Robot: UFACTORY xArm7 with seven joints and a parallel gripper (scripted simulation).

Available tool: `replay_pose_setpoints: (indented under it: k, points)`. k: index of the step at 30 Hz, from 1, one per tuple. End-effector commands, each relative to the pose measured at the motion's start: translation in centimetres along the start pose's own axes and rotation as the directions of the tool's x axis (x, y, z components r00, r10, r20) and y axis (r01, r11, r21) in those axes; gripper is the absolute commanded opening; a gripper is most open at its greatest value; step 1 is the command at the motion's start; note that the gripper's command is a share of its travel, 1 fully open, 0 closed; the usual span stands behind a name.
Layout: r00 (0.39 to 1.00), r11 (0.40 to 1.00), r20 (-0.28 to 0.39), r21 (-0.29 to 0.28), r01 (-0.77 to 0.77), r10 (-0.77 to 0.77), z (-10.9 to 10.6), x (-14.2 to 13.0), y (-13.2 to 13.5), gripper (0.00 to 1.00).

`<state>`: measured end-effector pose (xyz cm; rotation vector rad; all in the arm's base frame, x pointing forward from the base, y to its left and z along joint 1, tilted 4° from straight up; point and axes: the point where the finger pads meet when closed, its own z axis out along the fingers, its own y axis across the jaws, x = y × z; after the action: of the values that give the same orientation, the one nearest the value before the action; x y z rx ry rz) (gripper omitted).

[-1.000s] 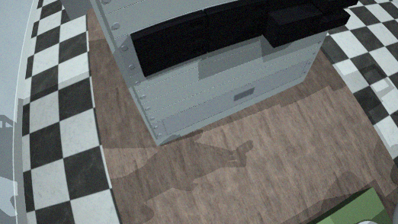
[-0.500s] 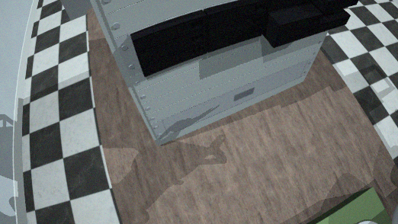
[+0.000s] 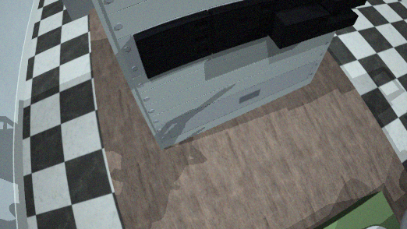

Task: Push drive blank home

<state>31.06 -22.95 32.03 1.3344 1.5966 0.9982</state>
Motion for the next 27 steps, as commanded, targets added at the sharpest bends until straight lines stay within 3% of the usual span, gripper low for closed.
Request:
replay_pose_setpoints:
  k: [1, 2, 6, 8, 17, 23, 25, 27]
  points:
    - [0.996, 0.988, 0.006, -0.126, -0.089, 0.090, -0.2, 0.5, 2.3, 1.00]
    - [0.996, 0.988, 0.006, -0.126, -0.089, 0.090, -0.2, 0.5, 2.3, 1.00]
    - [0.985, 0.960, -0.012, -0.224, -0.170, 0.172, -0.5, 0.9, 3.9, 1.00]
    - [0.985, 0.960, -0.012, -0.224, -0.170, 0.172, -0.5, 0.9, 3.9, 1.00]
    - [0.935, 0.848, -0.096, -0.398, -0.350, 0.341, -1.4, 1.5, 6.7, 1.00]
    - [0.892, 0.764, -0.161, -0.466, -0.446, 0.422, -1.8, 1.7, 7.9, 1.00]
    - [0.892, 0.764, -0.161, -0.466, -0.446, 0.422, -1.8, 1.7, 7.9, 1.00]
    - [0.865, 0.716, -0.199, -0.493, -0.494, 0.460, -2.0, 1.9, 8.4, 1.00]
